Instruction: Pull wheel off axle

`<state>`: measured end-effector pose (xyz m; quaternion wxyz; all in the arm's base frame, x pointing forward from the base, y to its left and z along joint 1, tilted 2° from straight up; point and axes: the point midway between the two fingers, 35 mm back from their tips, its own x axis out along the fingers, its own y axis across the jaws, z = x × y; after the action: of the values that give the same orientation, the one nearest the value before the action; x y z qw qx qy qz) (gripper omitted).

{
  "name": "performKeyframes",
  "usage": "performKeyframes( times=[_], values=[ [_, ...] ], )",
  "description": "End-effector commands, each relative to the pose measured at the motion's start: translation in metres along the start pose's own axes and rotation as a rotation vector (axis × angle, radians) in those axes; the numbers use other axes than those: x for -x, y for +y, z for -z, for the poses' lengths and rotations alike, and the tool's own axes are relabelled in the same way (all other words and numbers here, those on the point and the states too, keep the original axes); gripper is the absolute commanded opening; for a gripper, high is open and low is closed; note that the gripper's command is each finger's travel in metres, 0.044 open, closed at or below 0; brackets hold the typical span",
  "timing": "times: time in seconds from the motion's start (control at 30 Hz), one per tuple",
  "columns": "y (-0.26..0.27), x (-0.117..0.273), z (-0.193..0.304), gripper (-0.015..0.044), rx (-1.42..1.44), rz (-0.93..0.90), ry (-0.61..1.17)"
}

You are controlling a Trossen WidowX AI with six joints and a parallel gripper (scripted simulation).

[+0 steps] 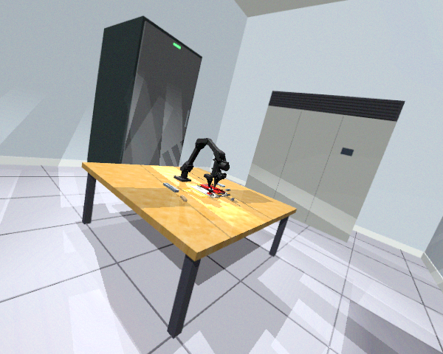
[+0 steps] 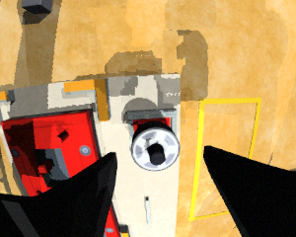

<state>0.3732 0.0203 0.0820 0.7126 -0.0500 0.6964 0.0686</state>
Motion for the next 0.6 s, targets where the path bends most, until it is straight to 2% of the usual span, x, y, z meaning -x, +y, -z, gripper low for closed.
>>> performKeyframes(
  times=[0.0,0.37,0.5,0.57],
  values=[
    [0.0022,-0.0276,0.0051,0.03,-0.003,-0.006,0.015],
    [0.002,-0.0295,0.0056,0.03,-0.004,-0.006,0.015],
    [0.0012,-0.0263,0.0037,0.0195,0.0,-0.001,0.009],
    [0.0012,-0.0263,0.0037,0.0182,0.0,-0.001,0.009]
  ],
)
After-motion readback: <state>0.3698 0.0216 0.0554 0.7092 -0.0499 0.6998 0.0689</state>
